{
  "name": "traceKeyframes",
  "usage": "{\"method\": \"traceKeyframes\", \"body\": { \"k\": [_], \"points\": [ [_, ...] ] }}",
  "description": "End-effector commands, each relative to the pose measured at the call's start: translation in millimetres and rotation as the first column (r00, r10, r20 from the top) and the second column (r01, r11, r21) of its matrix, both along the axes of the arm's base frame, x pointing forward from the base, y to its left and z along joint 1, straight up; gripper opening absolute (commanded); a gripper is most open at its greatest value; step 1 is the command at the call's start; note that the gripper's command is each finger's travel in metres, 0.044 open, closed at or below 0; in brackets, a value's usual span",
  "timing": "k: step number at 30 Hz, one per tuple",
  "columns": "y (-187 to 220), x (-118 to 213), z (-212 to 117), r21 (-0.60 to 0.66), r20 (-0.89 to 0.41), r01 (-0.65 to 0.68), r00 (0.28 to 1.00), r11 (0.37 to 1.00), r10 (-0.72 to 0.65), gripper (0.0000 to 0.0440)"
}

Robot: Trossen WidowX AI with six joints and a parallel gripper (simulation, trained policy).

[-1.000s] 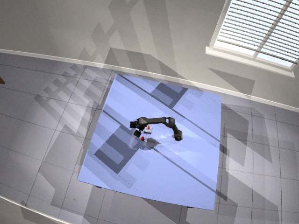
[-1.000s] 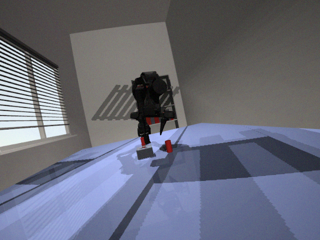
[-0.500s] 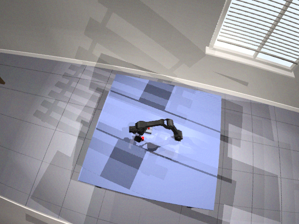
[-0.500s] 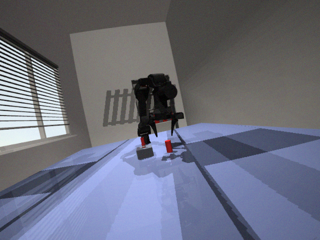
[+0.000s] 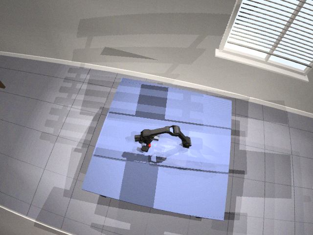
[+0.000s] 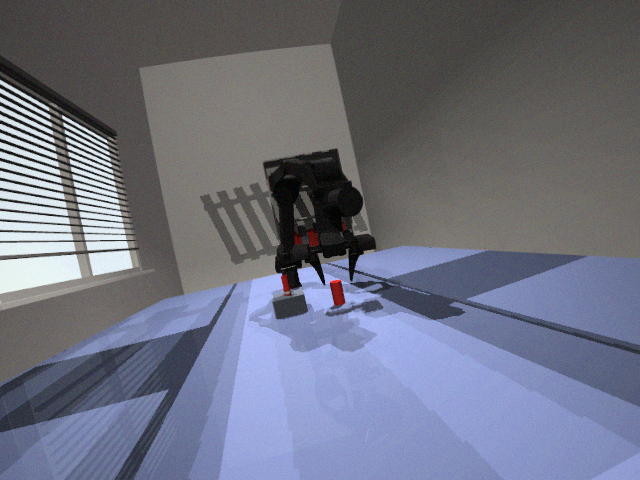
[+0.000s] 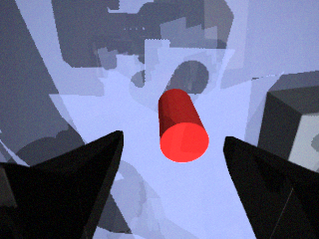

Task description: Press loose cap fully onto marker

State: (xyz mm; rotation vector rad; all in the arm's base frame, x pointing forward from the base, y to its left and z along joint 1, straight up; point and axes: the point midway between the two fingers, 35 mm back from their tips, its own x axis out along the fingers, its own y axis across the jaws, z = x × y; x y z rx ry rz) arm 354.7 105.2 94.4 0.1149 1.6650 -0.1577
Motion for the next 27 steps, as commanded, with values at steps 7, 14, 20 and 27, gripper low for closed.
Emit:
{"method": "traceKeyframes", "body": {
  "k": [7, 14, 20, 27],
  "points": [
    [-0.5, -5.8, -30.2, 0.011, -0.050, -0.057, 0.997, 0.998, 0.057, 0.0267],
    [-2.5, -5.7, -33.7, -0.004, -0.035, -0.090, 0.995, 0.996, 0.090, 0.0181],
    [-4.0, -3.7, -18.3, -0.008, 0.001, -0.108, 0.994, 0.994, 0.108, 0.0048],
    [-8.5, 1.4, 7.8, -0.011, 0.051, -0.120, 0.991, 0.993, 0.120, 0.0043]
  ]
}}
